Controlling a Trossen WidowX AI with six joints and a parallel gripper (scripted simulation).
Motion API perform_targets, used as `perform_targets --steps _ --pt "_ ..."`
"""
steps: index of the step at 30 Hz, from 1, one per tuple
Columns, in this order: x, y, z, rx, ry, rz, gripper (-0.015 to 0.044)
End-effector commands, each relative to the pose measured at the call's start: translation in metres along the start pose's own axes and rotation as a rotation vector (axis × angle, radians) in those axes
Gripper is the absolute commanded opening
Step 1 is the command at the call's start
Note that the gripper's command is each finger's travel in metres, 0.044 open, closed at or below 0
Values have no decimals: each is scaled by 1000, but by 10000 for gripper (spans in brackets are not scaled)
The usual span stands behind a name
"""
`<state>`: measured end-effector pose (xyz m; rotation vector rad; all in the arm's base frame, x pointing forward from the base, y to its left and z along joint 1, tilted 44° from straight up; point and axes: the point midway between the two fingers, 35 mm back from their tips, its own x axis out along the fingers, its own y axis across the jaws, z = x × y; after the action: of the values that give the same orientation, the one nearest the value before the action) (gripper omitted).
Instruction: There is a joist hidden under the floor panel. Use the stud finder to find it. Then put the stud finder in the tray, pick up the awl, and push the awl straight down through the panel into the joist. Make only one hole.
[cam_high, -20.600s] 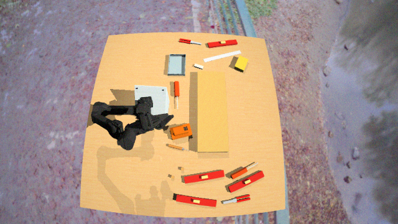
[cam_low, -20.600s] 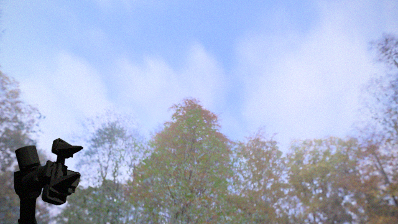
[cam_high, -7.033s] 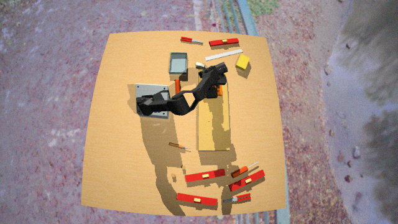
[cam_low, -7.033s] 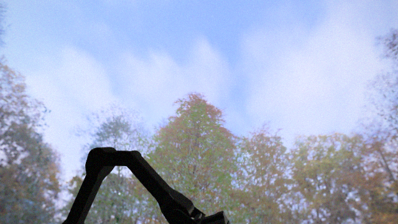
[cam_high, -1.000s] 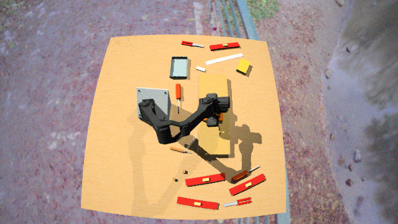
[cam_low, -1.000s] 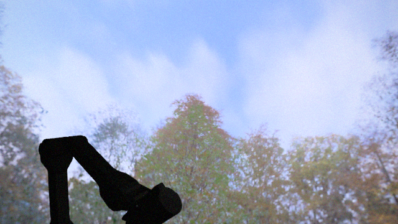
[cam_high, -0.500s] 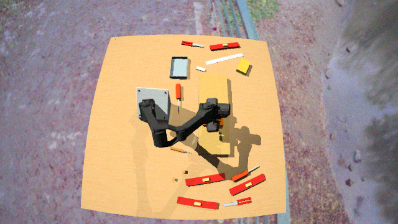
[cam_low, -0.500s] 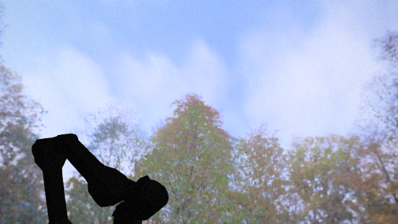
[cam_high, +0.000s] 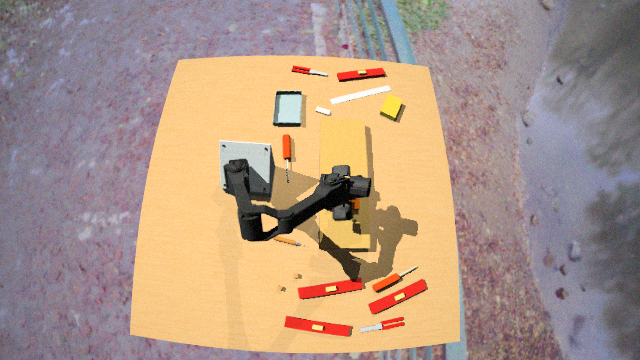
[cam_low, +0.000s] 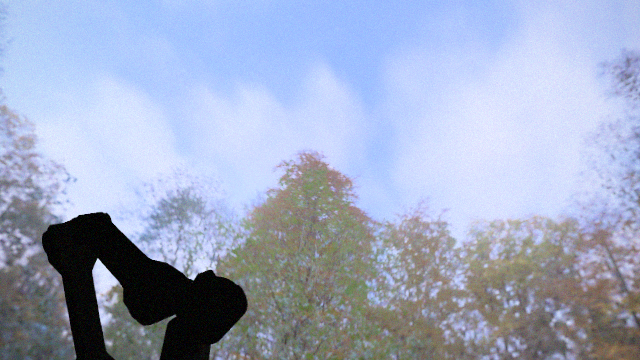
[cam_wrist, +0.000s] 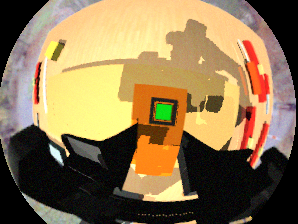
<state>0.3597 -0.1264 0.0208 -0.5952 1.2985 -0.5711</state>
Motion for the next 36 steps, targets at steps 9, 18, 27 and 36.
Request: perform_targets --steps 9,18,27,36 --pt "0 -31 -1 9 3 -15 0" --pt "0 -48 -1 9 3 -15 0" --pt "0 -66 -1 8 3 -16 0" --pt "-1 -83 -1 8 3 -17 0"
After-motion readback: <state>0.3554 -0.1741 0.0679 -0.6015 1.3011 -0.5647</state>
